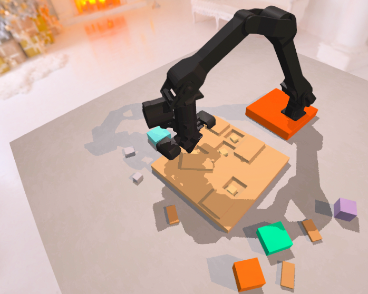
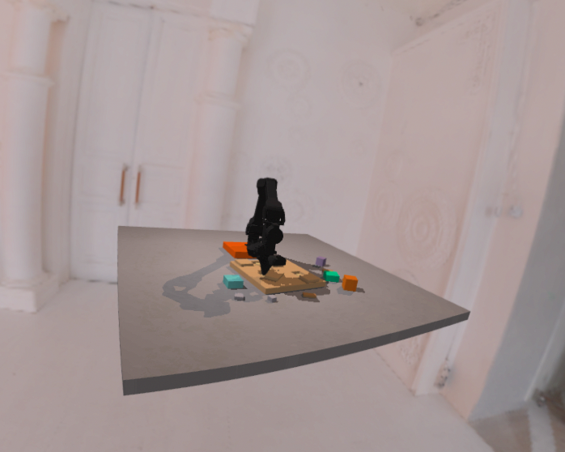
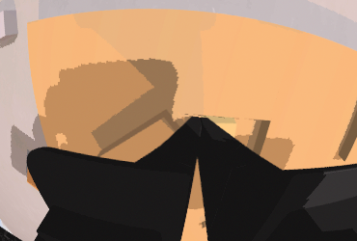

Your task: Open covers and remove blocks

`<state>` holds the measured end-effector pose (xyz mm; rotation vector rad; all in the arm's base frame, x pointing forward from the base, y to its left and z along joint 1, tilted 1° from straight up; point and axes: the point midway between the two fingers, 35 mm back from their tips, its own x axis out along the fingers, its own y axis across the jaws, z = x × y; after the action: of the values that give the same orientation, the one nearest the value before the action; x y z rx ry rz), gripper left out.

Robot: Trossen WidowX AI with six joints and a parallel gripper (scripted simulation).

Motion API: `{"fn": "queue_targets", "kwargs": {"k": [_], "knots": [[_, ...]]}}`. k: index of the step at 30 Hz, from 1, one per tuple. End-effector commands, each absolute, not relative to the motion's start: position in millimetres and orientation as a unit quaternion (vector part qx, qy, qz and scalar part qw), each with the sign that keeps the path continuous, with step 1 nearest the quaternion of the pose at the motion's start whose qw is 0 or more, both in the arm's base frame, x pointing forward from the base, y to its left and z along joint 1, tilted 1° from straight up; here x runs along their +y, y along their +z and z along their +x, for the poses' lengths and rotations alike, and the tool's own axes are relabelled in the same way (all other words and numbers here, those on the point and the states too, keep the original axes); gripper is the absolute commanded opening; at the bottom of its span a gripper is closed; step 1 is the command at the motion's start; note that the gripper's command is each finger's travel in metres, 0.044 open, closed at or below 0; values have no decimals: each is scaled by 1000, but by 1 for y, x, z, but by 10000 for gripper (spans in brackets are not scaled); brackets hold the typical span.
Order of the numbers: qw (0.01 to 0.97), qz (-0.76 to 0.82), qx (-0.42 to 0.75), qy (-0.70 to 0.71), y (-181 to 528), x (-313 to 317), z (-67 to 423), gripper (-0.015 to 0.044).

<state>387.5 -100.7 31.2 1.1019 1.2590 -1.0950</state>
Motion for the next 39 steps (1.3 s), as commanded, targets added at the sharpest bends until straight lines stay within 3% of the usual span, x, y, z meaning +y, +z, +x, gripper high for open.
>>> {"fn": "queue_targets", "kwargs": {"k": [1,39], "knots": [[539,463,531,-462,29,-98,394,0],[539,464,530,-461,30,-71,425,0]]}}
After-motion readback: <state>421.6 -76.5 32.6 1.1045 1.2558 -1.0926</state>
